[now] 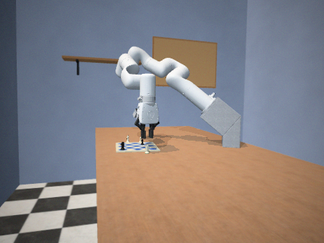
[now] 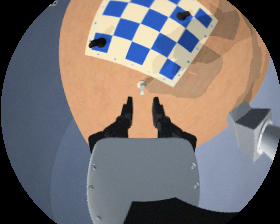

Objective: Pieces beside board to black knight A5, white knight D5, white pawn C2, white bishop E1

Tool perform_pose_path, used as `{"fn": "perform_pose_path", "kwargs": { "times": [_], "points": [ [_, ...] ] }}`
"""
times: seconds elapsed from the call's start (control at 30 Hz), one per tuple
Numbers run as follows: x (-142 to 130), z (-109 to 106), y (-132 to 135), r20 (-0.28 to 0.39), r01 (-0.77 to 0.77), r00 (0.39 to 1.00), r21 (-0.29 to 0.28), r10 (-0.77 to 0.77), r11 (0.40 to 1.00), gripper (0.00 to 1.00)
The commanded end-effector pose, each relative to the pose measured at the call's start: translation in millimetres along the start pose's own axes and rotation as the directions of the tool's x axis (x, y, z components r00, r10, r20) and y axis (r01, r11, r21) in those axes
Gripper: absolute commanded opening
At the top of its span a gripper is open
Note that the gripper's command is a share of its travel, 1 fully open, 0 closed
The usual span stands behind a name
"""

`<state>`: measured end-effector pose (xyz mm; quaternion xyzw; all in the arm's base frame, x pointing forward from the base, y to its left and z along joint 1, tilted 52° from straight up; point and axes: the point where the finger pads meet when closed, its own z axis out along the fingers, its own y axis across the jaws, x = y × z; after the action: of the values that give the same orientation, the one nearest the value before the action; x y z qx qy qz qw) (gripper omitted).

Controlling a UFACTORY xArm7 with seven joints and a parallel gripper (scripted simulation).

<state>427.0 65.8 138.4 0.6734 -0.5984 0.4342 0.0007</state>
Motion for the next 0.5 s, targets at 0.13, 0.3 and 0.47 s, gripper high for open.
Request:
{"fn": "perform_pose_path", "kwargs": {
  "times": [0.13, 0.3, 0.47],
  "points": [
    [-2, 11, -1, 0.001, 0.001, 1.0, 0.002, -0.001, 1.0, 0.37],
    [-2, 17, -1, 0.001, 0.001, 1.0, 0.002, -0.001, 1.0, 0.37],
    [-2, 22, -1, 0.001, 0.001, 1.0, 0.002, -0.001, 1.0, 0.37]
  ]
}}
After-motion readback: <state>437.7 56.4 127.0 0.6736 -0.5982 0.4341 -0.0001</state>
